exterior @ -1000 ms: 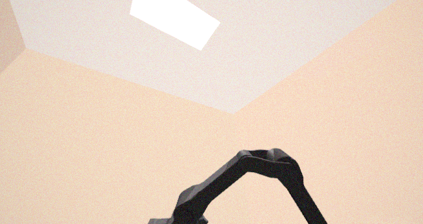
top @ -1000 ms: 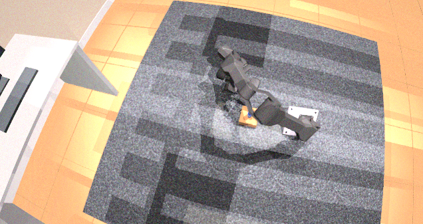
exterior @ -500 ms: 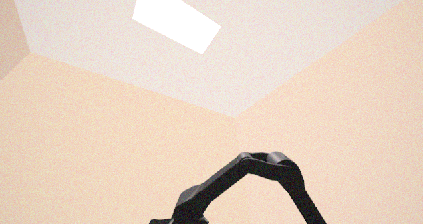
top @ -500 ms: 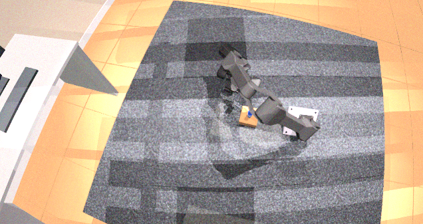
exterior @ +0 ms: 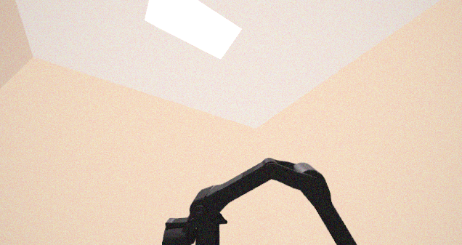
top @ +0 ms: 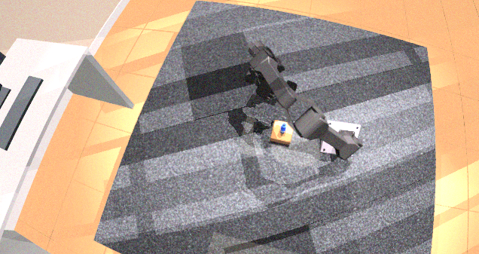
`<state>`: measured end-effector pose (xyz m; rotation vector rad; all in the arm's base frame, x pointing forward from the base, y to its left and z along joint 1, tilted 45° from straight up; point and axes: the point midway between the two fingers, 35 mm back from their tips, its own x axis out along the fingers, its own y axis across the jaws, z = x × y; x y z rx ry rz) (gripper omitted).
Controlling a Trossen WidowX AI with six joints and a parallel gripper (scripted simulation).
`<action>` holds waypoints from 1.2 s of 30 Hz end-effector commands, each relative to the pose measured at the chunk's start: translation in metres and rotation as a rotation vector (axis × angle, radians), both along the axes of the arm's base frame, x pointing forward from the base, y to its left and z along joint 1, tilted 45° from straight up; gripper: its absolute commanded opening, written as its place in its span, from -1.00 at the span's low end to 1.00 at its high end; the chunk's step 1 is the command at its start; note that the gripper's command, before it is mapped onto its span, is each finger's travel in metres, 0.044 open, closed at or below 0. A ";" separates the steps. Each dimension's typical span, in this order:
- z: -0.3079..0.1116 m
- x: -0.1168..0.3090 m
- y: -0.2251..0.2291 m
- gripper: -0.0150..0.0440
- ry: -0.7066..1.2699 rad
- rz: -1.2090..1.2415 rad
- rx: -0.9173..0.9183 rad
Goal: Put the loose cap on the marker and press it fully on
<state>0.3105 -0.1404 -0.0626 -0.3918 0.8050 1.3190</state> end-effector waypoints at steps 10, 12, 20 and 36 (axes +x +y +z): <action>0.028 -0.006 0.000 -0.49 -0.005 0.005 -0.005; 0.034 -0.008 0.002 -0.49 -0.004 0.005 -0.005; 0.056 -0.017 0.010 -0.49 -0.003 0.005 -0.004; 0.097 -0.039 0.029 -0.49 0.000 0.006 -0.003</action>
